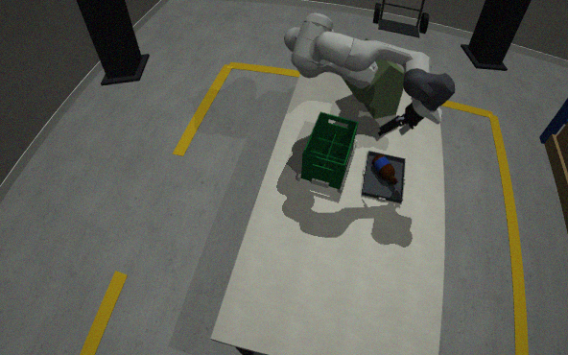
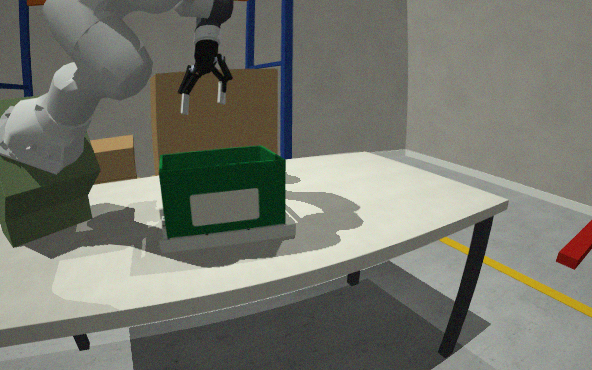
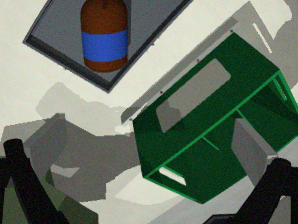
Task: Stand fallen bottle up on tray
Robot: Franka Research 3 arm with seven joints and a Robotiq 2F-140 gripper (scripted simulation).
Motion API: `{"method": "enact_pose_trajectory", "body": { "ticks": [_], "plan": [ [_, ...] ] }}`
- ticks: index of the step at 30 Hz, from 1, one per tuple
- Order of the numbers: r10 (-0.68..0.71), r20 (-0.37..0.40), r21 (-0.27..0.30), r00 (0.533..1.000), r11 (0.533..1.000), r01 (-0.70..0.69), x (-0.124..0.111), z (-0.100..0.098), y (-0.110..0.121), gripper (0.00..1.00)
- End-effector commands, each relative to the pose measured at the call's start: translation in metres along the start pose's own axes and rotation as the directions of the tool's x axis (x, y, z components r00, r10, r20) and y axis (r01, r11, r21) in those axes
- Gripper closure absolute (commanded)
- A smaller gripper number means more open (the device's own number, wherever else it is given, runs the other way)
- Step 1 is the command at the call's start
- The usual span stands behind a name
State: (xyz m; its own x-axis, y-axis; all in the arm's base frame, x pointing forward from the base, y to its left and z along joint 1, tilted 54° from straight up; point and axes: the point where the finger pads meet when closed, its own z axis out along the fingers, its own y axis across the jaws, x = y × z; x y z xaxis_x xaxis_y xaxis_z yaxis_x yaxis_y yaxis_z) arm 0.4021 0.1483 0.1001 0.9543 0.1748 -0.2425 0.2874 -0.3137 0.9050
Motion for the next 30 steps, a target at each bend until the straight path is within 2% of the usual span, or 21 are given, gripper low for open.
{"method": "enact_pose_trajectory", "body": {
  "ticks": [1,2,4,5,7,8,10,13,30],
  "plan": [
    [-0.006,-0.102,0.071,0.995,0.997,0.013,0.029,0.002,-0.019,0.00],
    [0.001,-0.170,0.106,0.985,0.994,0.017,0.048,0.011,-0.025,0.00],
    [0.001,-0.170,0.106,0.985,0.994,0.017,0.048,0.011,-0.025,0.00],
    [0.006,-0.227,0.137,0.974,0.990,0.026,0.062,0.018,-0.030,0.00],
    [0.006,-0.227,0.137,0.974,0.990,0.026,0.062,0.018,-0.030,0.00],
    [0.012,-0.273,0.160,0.962,0.987,0.033,0.075,0.023,-0.035,0.00],
    [0.012,-0.273,0.160,0.962,0.987,0.033,0.075,0.023,-0.035,0.00],
    [0.017,-0.323,0.187,0.946,0.981,0.046,0.087,0.028,-0.040,0.00],
    [0.018,-0.332,0.192,0.943,0.980,0.049,0.089,0.029,-0.041,0.00]
  ]
}}
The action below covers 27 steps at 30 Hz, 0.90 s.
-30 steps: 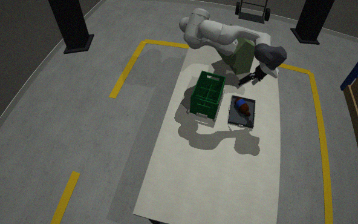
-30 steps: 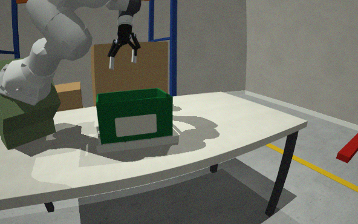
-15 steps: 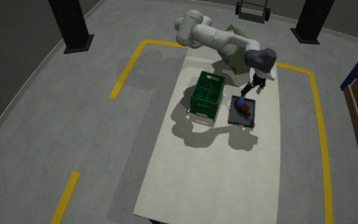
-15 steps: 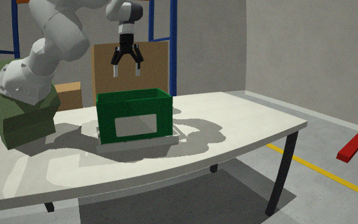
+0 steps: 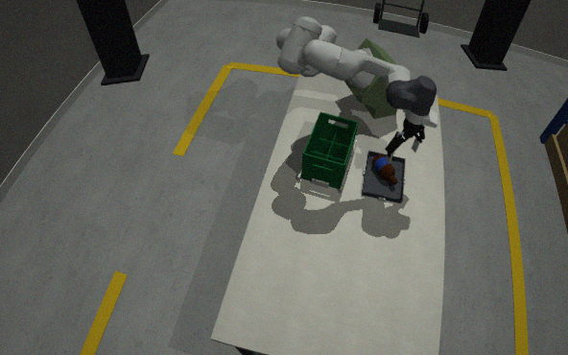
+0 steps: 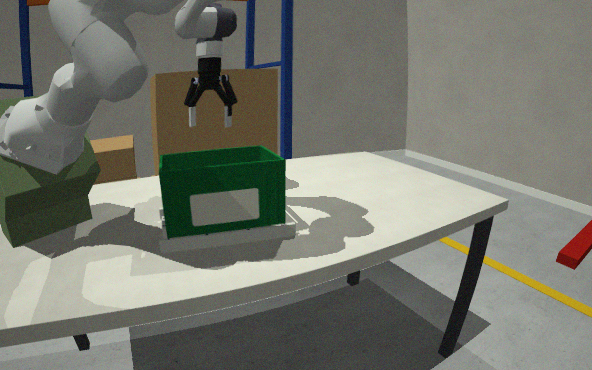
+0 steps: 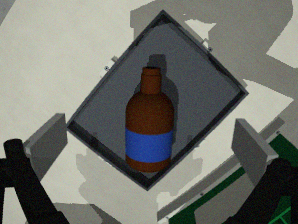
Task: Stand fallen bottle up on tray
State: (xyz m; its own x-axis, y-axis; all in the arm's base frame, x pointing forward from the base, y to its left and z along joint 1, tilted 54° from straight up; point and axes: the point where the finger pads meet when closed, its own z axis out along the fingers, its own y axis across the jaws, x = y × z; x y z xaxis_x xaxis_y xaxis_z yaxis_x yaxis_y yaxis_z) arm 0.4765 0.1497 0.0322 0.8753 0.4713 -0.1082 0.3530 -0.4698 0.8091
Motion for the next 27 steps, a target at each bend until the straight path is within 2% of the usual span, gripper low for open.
{"method": "enact_pose_trajectory", "body": {
  "ticks": [1,4,5,27],
  "plan": [
    [0.011,-0.005,0.004,1.000,1.000,-0.011,0.0012,0.0010,-0.0006,0.00],
    [0.011,-0.005,0.004,1.000,1.000,-0.011,0.0012,0.0010,-0.0006,0.00],
    [0.011,-0.005,0.004,1.000,1.000,-0.011,0.0012,0.0010,-0.0006,1.00],
    [0.011,-0.005,0.004,1.000,1.000,-0.011,0.0012,0.0010,-0.0006,1.00]
  ]
}}
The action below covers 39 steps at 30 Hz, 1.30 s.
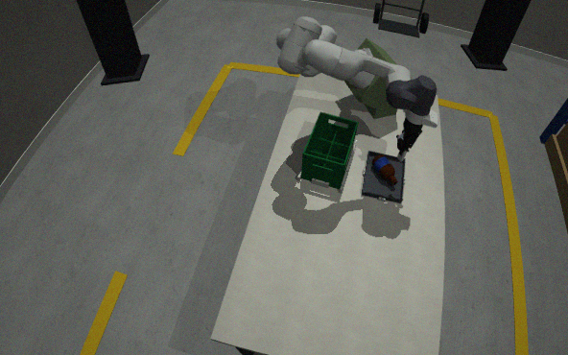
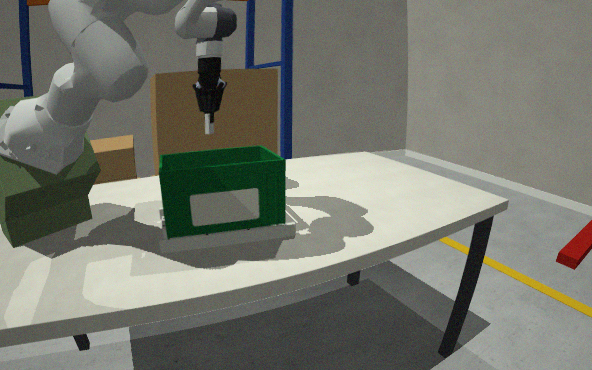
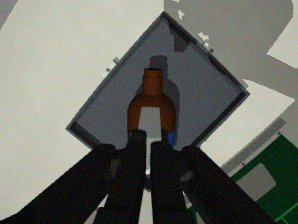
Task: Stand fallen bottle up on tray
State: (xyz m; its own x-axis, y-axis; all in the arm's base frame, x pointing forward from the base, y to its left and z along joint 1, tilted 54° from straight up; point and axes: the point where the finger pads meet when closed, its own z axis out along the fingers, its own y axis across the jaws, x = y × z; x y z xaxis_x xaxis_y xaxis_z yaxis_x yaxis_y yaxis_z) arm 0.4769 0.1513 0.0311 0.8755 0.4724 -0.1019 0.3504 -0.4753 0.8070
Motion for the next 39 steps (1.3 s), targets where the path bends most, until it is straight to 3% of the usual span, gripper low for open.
{"method": "enact_pose_trajectory", "body": {
  "ticks": [1,20,21,39],
  "plan": [
    [0.007,0.000,-0.001,1.000,1.000,-0.007,-0.0001,0.0015,0.0009,1.00],
    [0.007,0.000,-0.001,1.000,1.000,-0.007,-0.0001,0.0015,0.0009,1.00],
    [0.007,0.000,-0.001,1.000,1.000,-0.007,-0.0001,0.0015,0.0009,0.62],
    [0.007,0.000,-0.001,1.000,1.000,-0.007,-0.0001,0.0015,0.0009,0.62]
  ]
}}
